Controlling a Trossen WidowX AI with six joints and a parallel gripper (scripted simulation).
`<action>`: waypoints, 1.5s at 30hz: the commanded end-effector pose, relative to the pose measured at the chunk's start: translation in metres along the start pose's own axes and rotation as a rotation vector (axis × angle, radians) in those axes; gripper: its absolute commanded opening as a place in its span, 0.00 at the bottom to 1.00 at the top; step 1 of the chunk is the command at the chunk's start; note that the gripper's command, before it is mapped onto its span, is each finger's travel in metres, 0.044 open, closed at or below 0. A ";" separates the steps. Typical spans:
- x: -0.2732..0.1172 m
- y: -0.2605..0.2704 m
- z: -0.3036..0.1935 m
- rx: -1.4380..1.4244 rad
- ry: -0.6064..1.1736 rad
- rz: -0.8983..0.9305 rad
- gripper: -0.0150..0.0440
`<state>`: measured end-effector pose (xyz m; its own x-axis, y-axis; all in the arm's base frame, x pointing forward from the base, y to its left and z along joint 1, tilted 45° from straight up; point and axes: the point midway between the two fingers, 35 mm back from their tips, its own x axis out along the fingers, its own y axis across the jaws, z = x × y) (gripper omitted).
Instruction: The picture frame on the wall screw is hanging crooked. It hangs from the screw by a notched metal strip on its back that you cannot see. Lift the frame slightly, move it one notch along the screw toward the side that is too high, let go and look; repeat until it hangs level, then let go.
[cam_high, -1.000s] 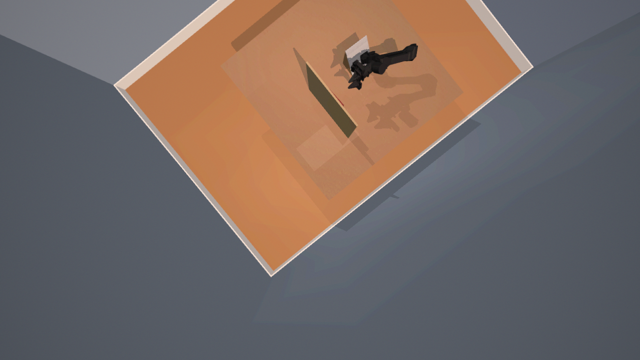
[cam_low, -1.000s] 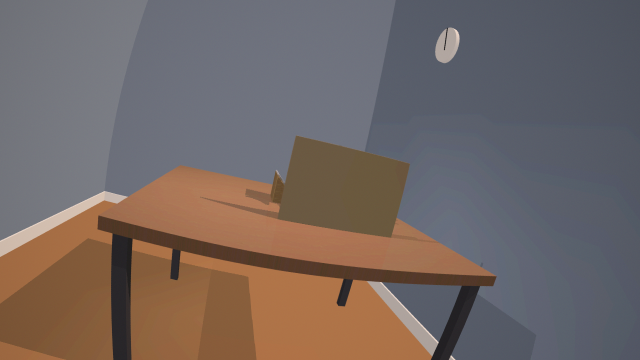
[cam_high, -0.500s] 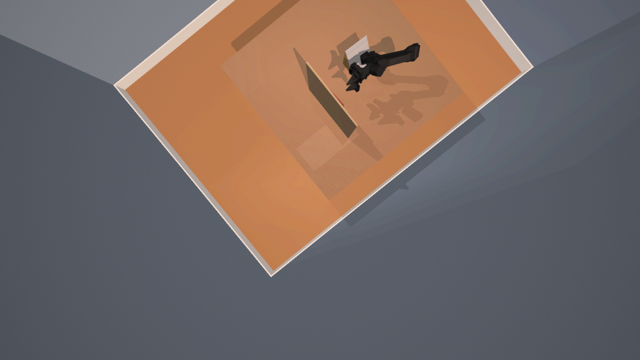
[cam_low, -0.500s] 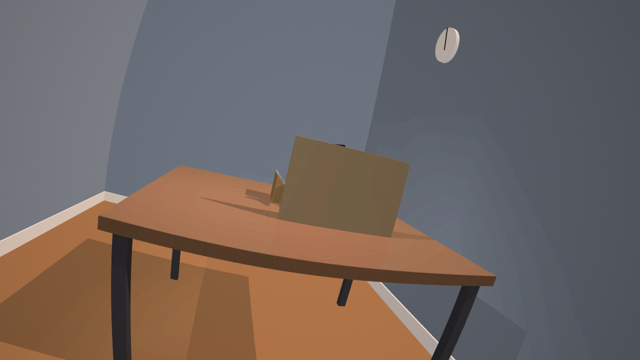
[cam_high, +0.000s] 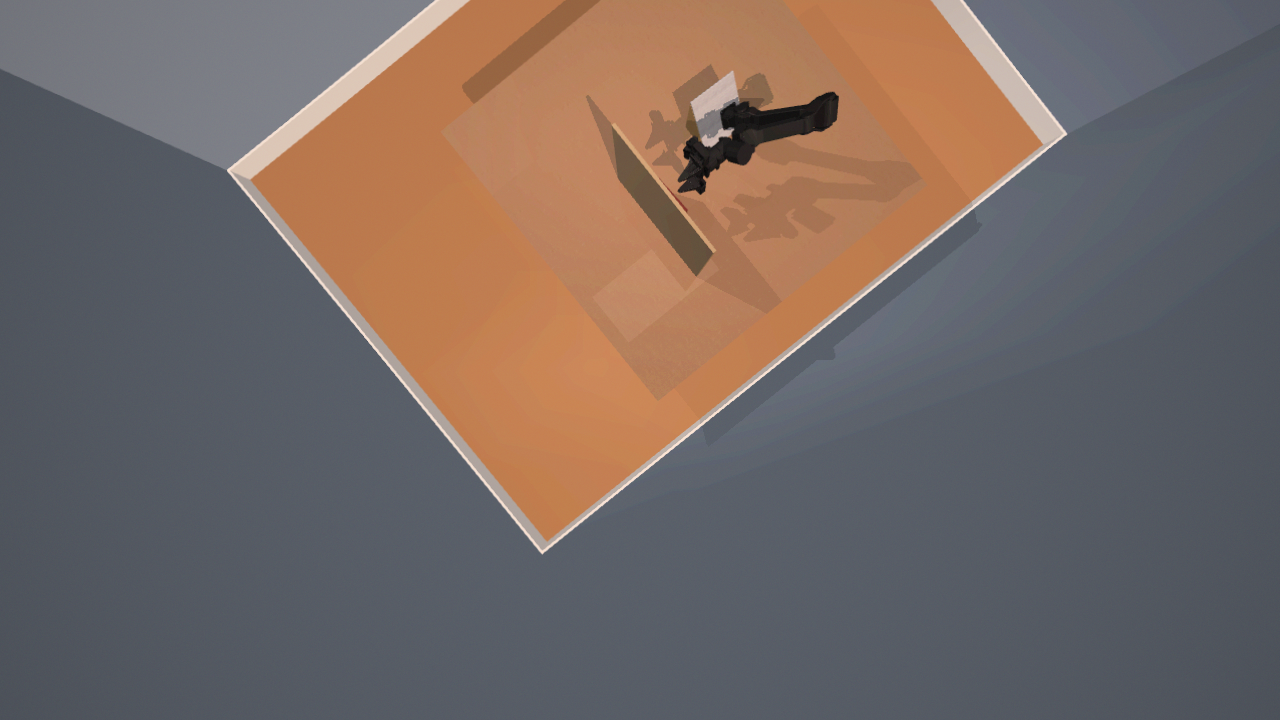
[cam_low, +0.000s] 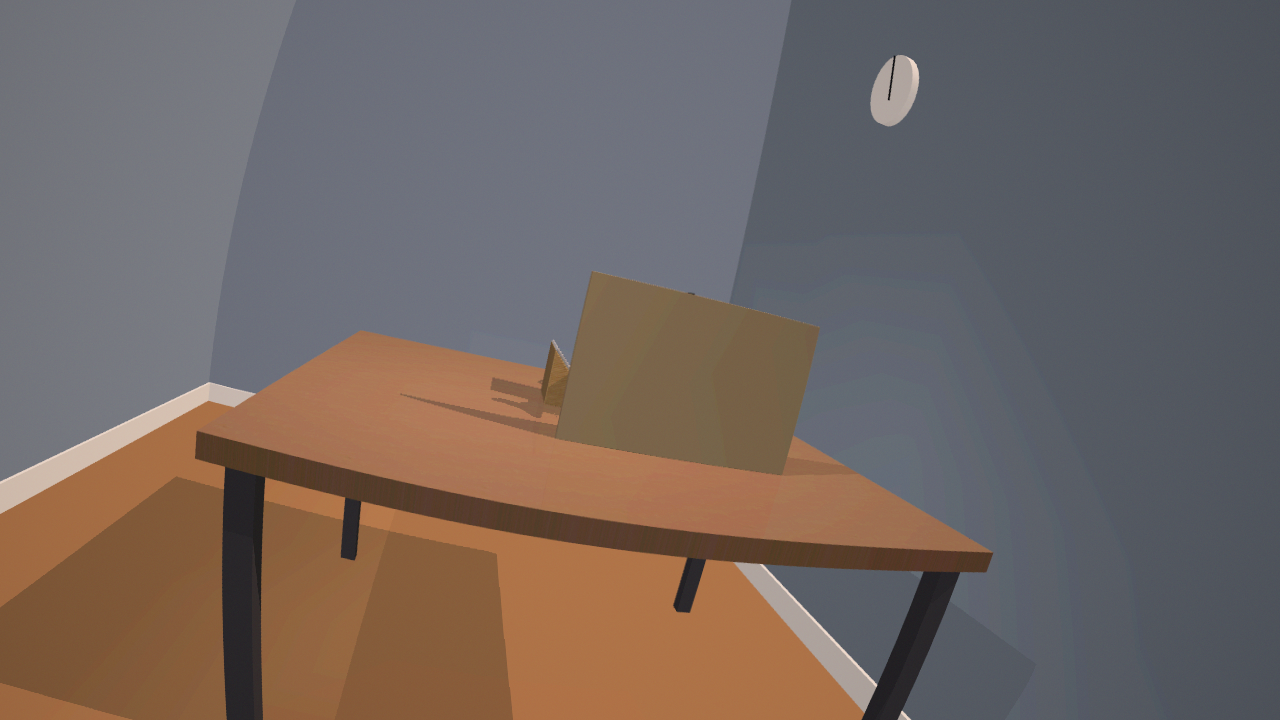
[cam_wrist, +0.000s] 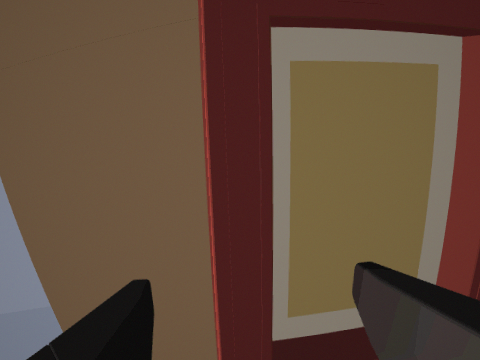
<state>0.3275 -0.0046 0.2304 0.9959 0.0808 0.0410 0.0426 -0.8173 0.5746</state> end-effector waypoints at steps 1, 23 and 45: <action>0.003 0.000 0.000 -0.003 -0.002 0.002 0.69; 0.014 0.000 0.000 -0.003 -0.001 0.002 0.69; 0.043 0.000 0.000 -0.003 0.000 0.003 0.69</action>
<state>0.3671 -0.0011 0.2326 0.9957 0.0814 0.0442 0.0413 -0.8174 0.5745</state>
